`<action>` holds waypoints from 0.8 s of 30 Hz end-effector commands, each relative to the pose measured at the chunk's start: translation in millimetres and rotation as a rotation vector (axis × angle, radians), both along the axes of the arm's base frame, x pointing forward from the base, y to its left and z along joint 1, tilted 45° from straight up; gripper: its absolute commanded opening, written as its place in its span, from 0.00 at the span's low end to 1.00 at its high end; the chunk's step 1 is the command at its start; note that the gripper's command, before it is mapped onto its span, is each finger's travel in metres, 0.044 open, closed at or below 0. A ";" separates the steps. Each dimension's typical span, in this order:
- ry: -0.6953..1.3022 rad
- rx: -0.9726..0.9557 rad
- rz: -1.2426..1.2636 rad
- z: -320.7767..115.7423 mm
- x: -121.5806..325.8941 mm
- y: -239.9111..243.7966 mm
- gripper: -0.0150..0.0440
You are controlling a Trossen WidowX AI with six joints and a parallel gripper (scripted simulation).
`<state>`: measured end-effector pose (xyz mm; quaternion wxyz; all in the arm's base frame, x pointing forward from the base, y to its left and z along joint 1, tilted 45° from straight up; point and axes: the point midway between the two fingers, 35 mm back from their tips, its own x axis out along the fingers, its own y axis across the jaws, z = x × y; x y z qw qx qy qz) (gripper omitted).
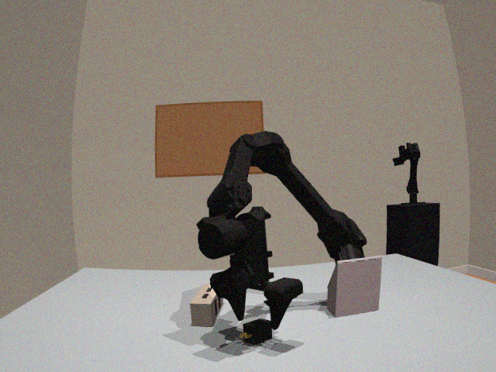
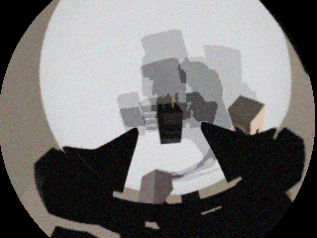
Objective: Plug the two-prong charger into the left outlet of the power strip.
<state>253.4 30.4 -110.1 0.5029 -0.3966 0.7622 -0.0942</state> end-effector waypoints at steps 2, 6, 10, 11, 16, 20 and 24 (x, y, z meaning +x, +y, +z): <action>0.007 -0.007 0.006 -5.9 -2.5 -6.8 1.00; 0.007 -0.007 0.005 -10.4 -3.6 -11.3 1.00; 0.007 -0.008 0.005 -14.8 -4.8 -15.8 1.00; 0.008 -0.008 0.005 -15.9 -5.1 -17.0 1.00; 0.008 -0.008 0.005 -18.5 -5.9 -19.7 1.00; 0.002 -0.003 -0.001 -16.9 -4.3 -17.3 0.82; 0.002 -0.003 -0.001 -16.9 -4.3 -17.3 0.64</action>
